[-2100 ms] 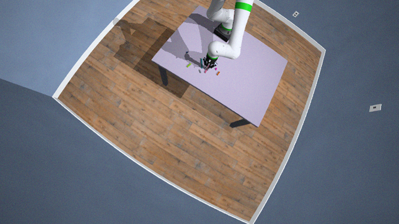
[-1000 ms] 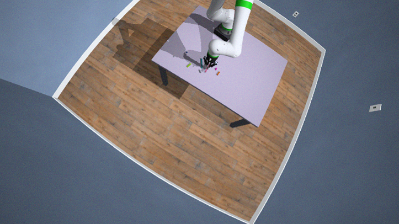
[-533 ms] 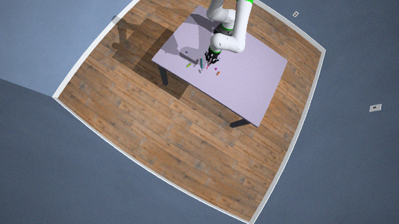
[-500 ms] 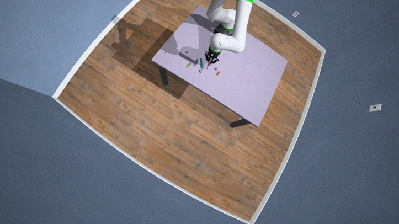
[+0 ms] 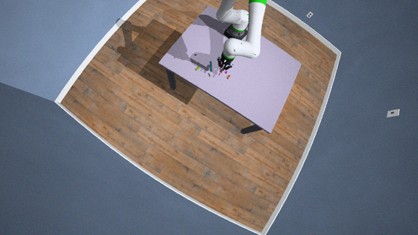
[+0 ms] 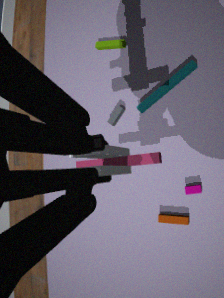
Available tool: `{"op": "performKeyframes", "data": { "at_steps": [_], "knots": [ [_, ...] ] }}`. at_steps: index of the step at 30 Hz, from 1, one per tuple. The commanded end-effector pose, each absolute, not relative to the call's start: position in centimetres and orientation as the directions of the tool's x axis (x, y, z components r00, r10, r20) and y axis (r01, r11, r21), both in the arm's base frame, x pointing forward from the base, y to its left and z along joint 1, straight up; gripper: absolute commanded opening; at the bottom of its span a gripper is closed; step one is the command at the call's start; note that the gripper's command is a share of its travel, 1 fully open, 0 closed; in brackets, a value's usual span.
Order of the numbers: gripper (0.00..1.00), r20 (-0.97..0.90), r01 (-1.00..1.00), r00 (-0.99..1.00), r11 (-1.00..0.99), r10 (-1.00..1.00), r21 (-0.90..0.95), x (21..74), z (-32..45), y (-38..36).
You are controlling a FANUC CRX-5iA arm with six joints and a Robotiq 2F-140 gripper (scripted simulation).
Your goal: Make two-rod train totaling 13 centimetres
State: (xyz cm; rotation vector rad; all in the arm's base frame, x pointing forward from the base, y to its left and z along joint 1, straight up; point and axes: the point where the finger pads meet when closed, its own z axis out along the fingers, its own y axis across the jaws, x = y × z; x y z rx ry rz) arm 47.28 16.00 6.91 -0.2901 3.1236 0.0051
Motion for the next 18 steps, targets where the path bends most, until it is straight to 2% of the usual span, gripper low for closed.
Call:
{"op": "performKeyframes", "data": {
  "at_steps": [1, 7, 18],
  "knots": [
    [0.03, -0.003, -0.133, -0.991, 0.991, -0.133, 0.0, 48.5, 6.9, 20.0],
    [0.03, -0.003, -0.09, -0.996, 0.996, -0.09, 0.0, 49.1, 6.8, 23.7],
    [0.03, -0.003, -0.089, -0.996, 0.996, -0.089, 0.0, 49.1, 6.8, 23.8]
  ]
}}
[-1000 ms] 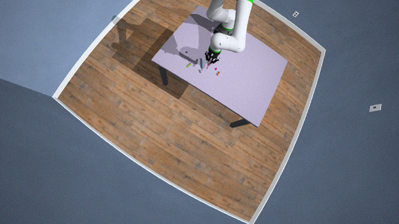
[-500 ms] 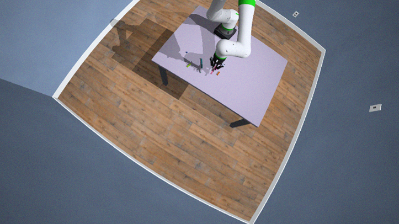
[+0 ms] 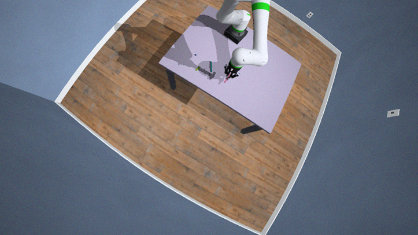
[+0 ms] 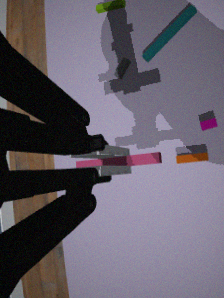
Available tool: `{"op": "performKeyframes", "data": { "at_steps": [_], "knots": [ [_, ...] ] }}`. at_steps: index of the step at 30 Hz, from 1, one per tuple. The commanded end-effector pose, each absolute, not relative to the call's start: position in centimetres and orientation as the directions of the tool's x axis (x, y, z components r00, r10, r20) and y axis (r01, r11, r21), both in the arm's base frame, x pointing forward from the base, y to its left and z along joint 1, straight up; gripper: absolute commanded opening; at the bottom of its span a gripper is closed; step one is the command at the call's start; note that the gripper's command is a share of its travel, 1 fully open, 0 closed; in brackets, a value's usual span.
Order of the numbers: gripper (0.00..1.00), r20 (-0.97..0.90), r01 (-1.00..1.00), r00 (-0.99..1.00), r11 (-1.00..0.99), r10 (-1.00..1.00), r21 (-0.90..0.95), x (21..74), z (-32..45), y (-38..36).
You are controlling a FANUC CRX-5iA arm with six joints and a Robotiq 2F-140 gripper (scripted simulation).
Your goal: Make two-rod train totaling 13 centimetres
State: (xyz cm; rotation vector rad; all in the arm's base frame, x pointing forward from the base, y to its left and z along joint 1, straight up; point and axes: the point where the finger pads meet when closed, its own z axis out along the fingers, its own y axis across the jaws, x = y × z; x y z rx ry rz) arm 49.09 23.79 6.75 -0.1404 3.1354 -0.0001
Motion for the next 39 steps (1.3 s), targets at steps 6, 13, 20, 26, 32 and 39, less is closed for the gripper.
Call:
{"op": "performKeyframes", "data": {
  "at_steps": [6, 13, 20, 26, 32, 39],
  "knots": [
    [0.03, -0.003, -0.089, -0.996, 0.996, -0.089, 0.0, 49.1, 6.6, 23.8],
    [0.03, -0.003, -0.089, -0.996, 0.996, -0.089, 0.0, 49.2, 5.0, 23.8],
    [0.03, -0.003, -0.089, -0.996, 0.996, -0.089, 0.0, 49.2, 2.5, 23.8],
    [0.03, -0.003, -0.089, -0.996, 0.996, -0.089, 0.0, 49.3, 0.3, 23.8],
    [0.03, -0.003, -0.089, -0.996, 0.996, -0.089, 0.0, 49.3, -1.4, 23.8],
    [0.03, -0.003, -0.089, -0.996, 0.996, -0.089, 0.0, 49.3, -1.9, 23.8]
  ]
}}
